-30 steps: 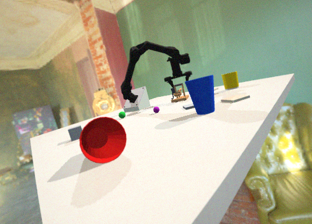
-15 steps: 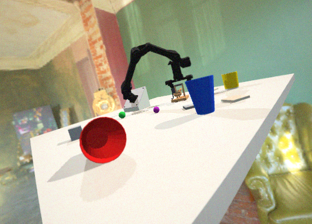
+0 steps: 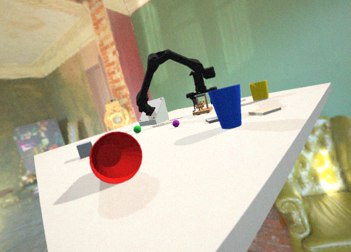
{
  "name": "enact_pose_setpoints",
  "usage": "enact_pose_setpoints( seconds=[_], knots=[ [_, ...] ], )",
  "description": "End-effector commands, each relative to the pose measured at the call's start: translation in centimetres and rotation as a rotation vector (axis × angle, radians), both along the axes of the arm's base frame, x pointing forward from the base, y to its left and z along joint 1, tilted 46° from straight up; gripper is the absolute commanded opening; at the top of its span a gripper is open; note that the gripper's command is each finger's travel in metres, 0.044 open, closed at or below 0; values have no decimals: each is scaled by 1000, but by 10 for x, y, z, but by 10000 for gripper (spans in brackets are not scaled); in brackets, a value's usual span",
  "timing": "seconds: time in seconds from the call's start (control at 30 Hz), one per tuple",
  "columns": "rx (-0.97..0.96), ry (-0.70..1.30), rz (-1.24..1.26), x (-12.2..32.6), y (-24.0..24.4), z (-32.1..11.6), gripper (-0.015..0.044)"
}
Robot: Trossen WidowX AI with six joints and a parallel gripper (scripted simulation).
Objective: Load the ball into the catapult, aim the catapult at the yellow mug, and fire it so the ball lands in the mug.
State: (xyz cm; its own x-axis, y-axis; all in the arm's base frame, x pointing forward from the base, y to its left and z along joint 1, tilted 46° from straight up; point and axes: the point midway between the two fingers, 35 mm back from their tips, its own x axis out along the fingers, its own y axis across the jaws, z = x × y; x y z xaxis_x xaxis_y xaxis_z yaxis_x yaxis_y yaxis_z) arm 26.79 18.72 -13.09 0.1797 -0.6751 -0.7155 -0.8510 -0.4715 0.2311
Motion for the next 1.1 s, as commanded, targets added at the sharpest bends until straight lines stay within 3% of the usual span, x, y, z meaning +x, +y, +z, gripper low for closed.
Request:
enact_pose_setpoints(
  seconds=[0.0,0.23,0.43,0.57,0.8,1.07],
  knots=[
    [1,0,0,0,0,0,335],
    [1,0,0,0,0,0,151],
    [1,0,0,0,0,0,111],
    [1,3,-1,-7,27,27,6],
    [5,-11,-18,-10,34,36,0],
    [49,-189,-204,-10,33,35,0]
  ],
)
